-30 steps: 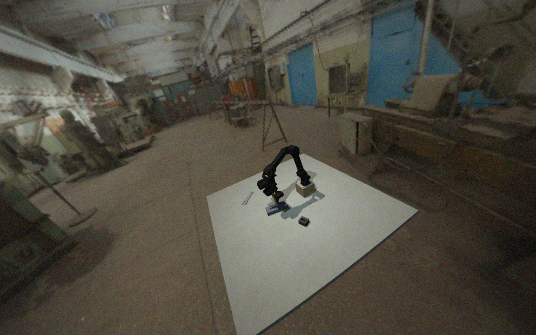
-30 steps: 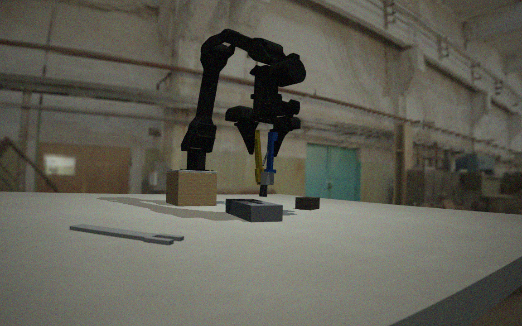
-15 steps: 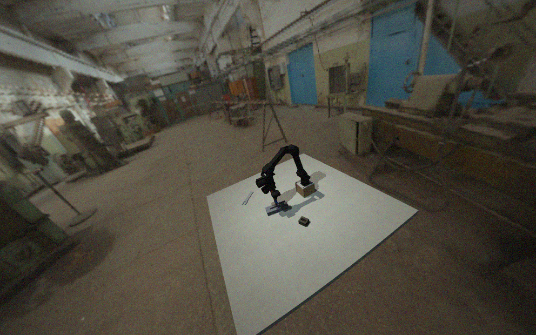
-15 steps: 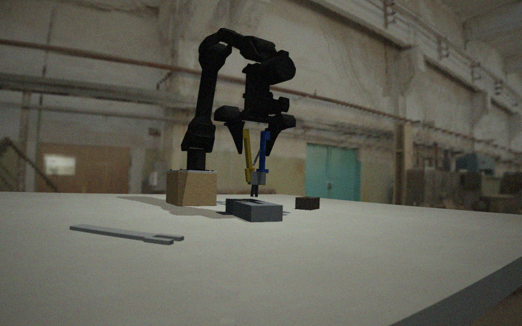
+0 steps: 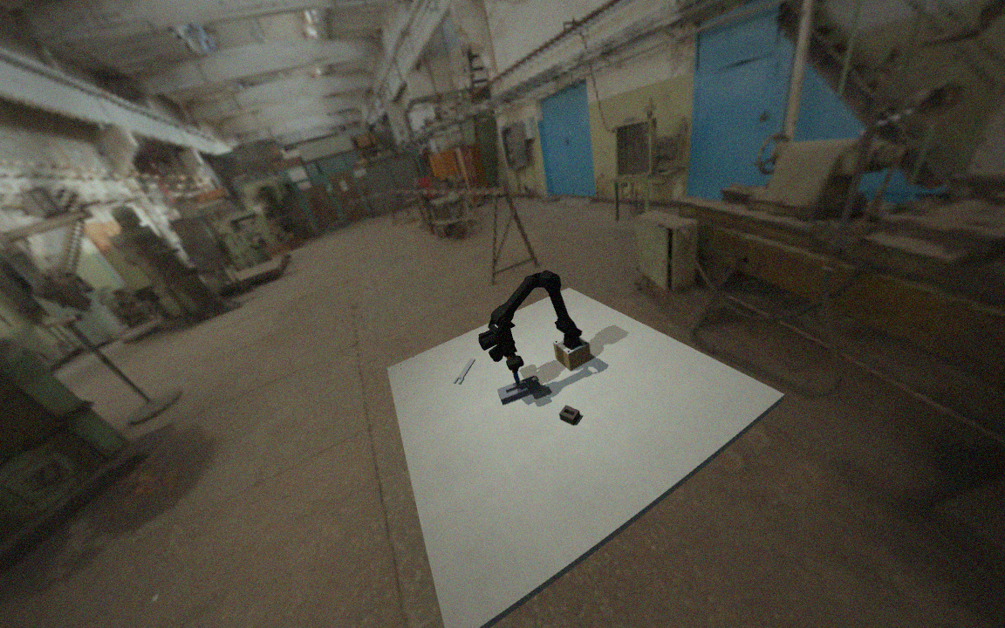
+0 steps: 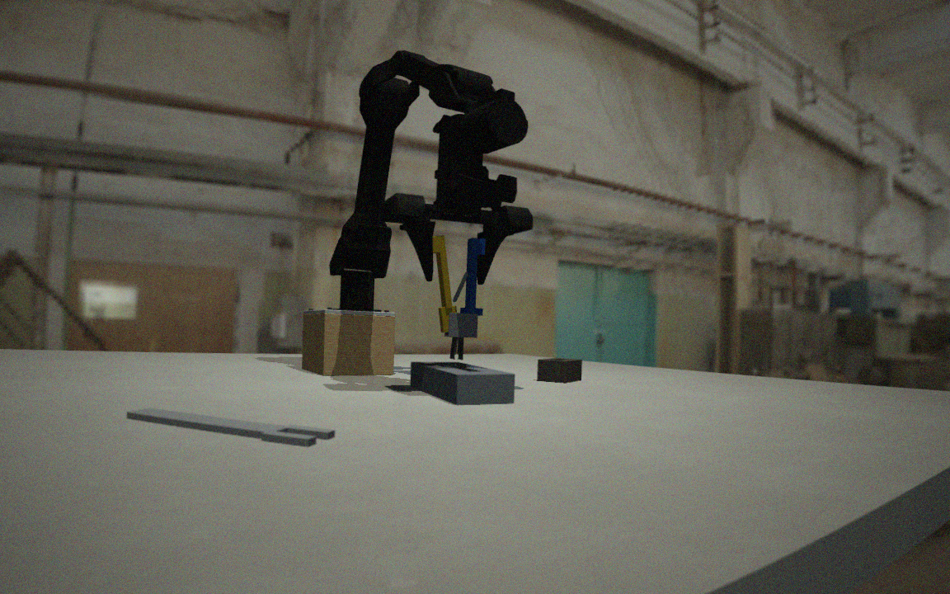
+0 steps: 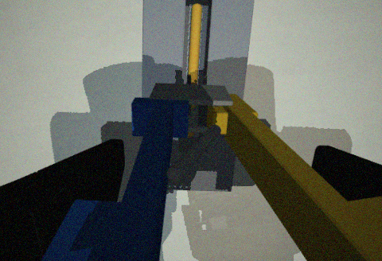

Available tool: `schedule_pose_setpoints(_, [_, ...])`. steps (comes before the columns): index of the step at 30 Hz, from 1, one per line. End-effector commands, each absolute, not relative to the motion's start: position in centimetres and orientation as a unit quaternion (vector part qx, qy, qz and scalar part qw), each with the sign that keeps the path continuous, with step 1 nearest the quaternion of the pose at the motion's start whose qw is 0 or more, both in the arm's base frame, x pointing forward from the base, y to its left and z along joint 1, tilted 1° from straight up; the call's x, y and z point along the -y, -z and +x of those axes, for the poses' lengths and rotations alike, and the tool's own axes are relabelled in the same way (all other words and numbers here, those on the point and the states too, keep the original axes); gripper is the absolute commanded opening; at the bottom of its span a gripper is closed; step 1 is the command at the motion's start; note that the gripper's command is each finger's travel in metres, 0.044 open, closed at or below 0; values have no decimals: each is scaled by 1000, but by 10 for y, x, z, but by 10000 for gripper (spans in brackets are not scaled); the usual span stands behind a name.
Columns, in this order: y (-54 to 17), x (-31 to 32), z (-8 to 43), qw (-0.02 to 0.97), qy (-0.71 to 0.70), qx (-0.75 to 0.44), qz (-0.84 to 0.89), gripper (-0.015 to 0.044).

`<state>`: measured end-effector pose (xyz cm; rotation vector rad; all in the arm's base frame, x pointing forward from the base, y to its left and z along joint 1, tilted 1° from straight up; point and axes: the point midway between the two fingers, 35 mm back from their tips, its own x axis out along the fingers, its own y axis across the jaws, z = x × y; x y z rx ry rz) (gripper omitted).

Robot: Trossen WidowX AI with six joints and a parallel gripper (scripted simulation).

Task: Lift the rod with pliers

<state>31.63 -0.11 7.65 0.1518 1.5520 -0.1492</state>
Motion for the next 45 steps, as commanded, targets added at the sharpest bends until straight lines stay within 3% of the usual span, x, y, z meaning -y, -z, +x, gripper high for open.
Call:
schedule_pose_setpoints(1, [-76,2,317,709,68,-697,77,322])
schedule_pose_setpoints(45, [-53,-1,316,709,68,-697,77,322])
